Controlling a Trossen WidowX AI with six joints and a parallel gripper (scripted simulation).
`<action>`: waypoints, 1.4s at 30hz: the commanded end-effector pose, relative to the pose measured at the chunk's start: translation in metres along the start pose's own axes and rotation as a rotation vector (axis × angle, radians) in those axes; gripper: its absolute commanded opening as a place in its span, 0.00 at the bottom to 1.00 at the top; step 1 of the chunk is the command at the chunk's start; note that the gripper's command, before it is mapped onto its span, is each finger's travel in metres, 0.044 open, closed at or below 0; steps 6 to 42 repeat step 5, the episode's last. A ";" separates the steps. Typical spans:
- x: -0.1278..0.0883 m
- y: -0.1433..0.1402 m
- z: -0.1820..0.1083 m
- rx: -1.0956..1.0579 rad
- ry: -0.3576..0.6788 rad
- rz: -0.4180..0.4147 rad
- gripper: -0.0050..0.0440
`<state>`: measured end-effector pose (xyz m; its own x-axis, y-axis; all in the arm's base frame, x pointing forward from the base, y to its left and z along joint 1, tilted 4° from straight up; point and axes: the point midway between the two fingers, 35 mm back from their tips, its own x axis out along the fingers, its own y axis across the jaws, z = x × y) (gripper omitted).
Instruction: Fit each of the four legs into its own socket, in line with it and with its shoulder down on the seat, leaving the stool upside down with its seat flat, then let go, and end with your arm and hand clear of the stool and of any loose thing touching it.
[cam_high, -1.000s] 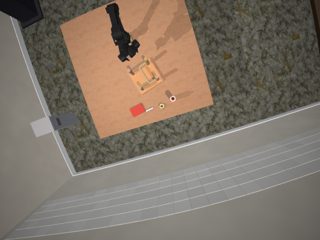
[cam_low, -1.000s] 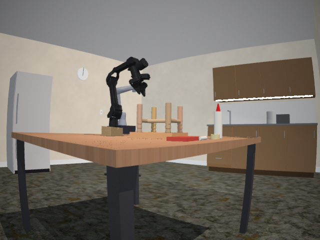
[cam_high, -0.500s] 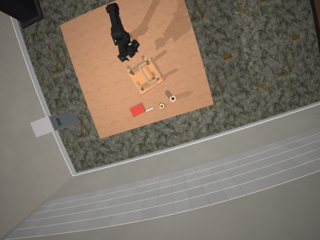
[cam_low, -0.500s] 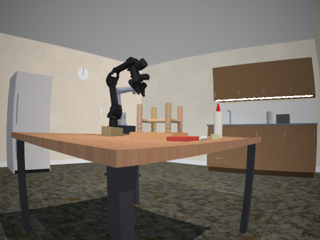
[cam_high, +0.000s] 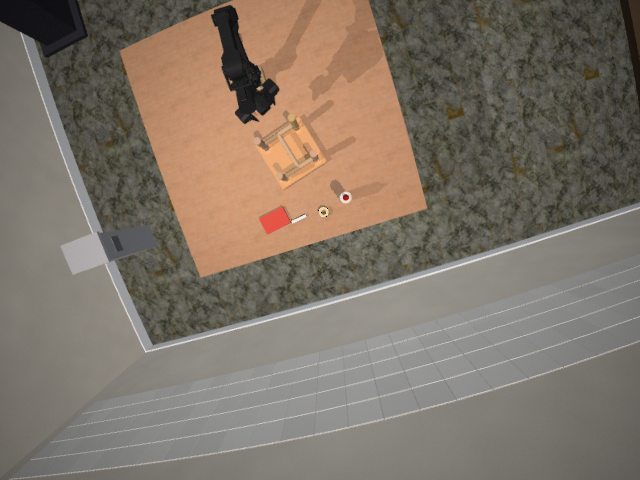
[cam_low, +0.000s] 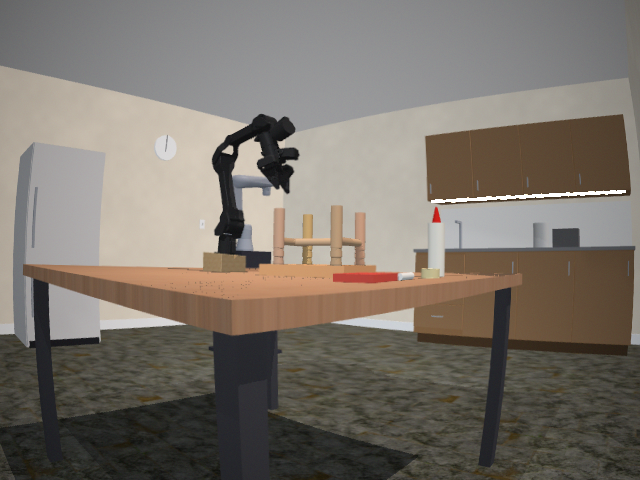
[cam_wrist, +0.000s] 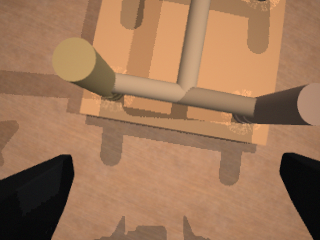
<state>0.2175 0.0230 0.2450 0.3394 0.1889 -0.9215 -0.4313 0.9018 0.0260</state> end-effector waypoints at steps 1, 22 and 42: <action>0.000 0.001 -0.001 -0.003 0.000 0.004 1.00; 0.000 0.001 -0.001 -0.003 0.000 0.004 1.00; 0.000 0.001 -0.001 -0.003 0.000 0.004 1.00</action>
